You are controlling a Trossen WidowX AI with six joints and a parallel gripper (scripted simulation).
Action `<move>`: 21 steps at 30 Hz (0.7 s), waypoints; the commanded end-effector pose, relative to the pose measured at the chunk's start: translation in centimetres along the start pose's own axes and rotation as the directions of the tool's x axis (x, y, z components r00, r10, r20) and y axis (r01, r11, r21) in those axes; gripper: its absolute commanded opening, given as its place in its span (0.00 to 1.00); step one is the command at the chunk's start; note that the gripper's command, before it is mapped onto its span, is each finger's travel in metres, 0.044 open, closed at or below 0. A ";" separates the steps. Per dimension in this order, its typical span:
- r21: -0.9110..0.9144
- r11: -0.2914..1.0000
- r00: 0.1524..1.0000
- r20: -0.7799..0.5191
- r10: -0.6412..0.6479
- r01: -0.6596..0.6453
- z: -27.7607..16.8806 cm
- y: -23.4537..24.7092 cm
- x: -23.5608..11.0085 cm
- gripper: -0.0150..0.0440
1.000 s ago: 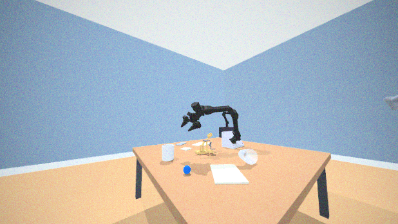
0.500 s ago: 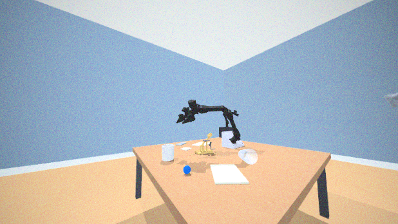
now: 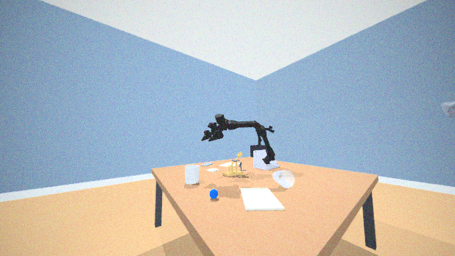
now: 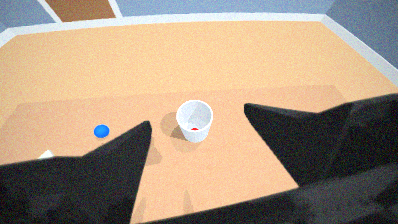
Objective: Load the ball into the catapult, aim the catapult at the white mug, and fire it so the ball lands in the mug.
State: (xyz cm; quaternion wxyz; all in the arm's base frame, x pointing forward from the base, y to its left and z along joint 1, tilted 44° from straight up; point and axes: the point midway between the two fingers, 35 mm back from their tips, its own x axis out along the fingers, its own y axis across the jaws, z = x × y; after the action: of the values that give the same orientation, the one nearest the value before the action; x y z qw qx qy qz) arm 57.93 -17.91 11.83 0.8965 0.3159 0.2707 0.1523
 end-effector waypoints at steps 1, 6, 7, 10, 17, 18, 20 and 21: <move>0.004 1.000 1.000 -0.001 0.005 -0.005 0.0 0.1 0.1 1.00; 0.000 1.000 1.000 0.000 0.000 0.000 0.0 0.0 0.0 1.00; 0.000 1.000 1.000 0.000 0.000 0.000 0.0 0.0 0.0 1.00; 0.000 1.000 1.000 0.000 0.000 0.000 0.0 0.0 0.0 1.00; 0.000 1.000 1.000 0.000 0.000 0.000 0.0 0.0 0.0 1.00; 0.000 1.000 1.000 0.000 0.000 0.000 0.0 0.0 0.0 1.00; 0.000 1.000 1.000 0.000 0.000 0.000 0.0 0.0 0.0 1.00; 0.000 1.000 1.000 0.000 0.000 0.000 0.0 0.0 0.0 1.00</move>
State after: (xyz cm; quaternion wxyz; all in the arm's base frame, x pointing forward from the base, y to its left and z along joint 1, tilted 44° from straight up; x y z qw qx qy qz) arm 57.94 -17.98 11.89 0.8968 0.3158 0.2700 0.1520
